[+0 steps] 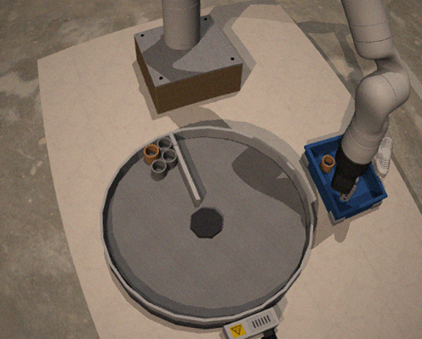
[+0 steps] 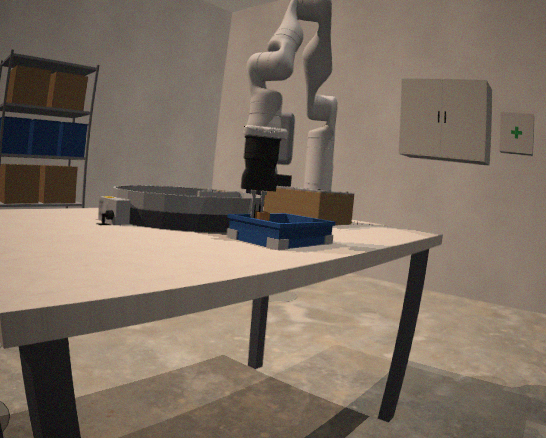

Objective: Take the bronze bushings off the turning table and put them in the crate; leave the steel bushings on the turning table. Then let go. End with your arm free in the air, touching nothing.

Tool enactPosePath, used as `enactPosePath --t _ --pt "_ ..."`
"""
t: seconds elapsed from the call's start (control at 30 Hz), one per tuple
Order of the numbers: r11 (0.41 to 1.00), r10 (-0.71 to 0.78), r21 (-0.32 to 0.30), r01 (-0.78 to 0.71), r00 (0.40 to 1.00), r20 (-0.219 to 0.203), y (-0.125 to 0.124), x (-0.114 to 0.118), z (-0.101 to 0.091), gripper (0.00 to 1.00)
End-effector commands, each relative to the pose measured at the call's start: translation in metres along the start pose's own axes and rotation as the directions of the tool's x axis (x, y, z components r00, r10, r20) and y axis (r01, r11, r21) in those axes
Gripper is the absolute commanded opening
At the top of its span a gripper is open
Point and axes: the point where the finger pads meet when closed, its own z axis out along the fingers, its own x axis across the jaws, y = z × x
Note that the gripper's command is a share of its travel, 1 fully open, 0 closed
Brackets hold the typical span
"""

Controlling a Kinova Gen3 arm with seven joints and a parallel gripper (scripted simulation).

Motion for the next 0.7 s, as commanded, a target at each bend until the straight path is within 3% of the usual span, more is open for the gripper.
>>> enactPosePath --t 0.0,0.67 --pt "1.0 0.0 0.002 0.0 1.0 -0.001 -0.0006 0.0004 -0.0007 0.0" --pt "1.0 0.0 0.001 0.0 1.0 -0.001 -0.0006 0.0004 0.0078 0.0"
